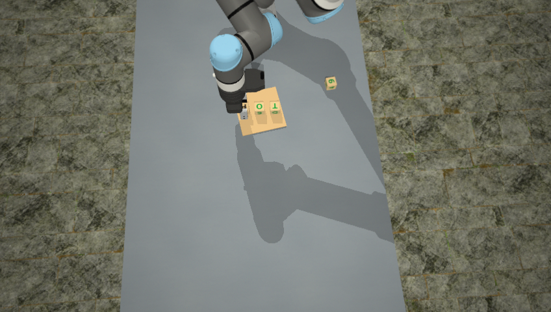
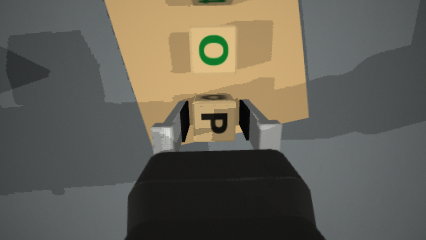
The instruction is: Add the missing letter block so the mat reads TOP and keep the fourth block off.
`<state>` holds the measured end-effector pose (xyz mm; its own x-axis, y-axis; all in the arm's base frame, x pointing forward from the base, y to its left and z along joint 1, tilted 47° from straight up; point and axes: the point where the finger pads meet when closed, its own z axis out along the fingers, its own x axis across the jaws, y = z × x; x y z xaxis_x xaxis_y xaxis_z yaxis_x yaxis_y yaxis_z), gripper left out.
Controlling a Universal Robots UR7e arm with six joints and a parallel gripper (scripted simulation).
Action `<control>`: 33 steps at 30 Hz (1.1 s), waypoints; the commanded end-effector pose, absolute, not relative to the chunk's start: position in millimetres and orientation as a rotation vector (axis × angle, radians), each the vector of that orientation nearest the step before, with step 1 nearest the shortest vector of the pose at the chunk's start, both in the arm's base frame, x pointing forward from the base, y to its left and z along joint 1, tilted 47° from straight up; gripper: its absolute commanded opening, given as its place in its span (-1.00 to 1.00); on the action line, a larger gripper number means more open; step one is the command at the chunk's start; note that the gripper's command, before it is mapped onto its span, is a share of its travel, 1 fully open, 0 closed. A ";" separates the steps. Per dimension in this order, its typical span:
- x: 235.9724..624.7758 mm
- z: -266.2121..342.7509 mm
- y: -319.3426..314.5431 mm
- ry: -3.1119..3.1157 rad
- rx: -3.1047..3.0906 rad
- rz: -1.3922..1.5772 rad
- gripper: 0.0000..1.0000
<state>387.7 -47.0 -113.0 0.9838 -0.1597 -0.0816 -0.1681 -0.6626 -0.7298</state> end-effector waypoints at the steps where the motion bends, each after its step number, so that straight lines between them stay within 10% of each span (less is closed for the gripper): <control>1: 388.0 -112.9 -47.6 0.228 -2.307 0.012 0.74; 33: 382.3 -51.7 -113.4 0.228 -2.307 0.012 0.74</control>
